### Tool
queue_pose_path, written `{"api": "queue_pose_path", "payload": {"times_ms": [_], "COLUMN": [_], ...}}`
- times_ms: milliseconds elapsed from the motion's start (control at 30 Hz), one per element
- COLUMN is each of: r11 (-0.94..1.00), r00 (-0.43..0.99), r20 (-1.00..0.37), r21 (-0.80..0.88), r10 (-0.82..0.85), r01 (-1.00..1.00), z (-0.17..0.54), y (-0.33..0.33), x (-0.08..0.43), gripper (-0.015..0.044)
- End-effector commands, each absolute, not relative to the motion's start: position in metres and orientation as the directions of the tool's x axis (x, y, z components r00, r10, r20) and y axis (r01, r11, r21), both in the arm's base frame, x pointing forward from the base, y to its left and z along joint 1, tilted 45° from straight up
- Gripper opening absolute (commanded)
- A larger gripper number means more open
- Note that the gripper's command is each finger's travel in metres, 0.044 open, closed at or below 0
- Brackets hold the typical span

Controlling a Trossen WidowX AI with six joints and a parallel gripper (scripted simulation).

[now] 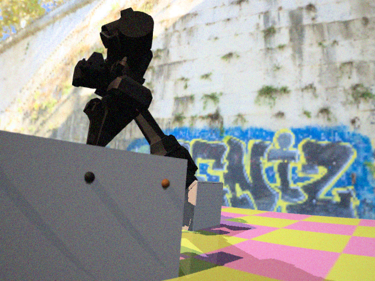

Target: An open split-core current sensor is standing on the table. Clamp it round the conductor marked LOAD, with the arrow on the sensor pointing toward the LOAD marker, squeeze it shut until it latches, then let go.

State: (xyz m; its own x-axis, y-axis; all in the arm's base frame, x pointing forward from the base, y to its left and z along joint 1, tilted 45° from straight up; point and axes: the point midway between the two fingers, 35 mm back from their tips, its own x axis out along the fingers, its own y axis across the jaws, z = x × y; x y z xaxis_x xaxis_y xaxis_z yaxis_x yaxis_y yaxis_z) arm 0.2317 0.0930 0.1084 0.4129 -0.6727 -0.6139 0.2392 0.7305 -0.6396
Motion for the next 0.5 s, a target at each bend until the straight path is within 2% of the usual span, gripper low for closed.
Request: {"api": "queue_pose_path", "payload": {"times_ms": [0, 467], "r11": [0.726, 0.727], "r00": [0.383, 0.381], "r20": [-0.632, -0.635], "r21": [-0.663, -0.663], "r10": [-0.674, -0.672], "r01": [0.183, 0.178], "z": [0.071, 0.06], "y": [0.1, 0.092], "x": [0.207, 0.212], "gripper": [0.0324, 0.0324]}}
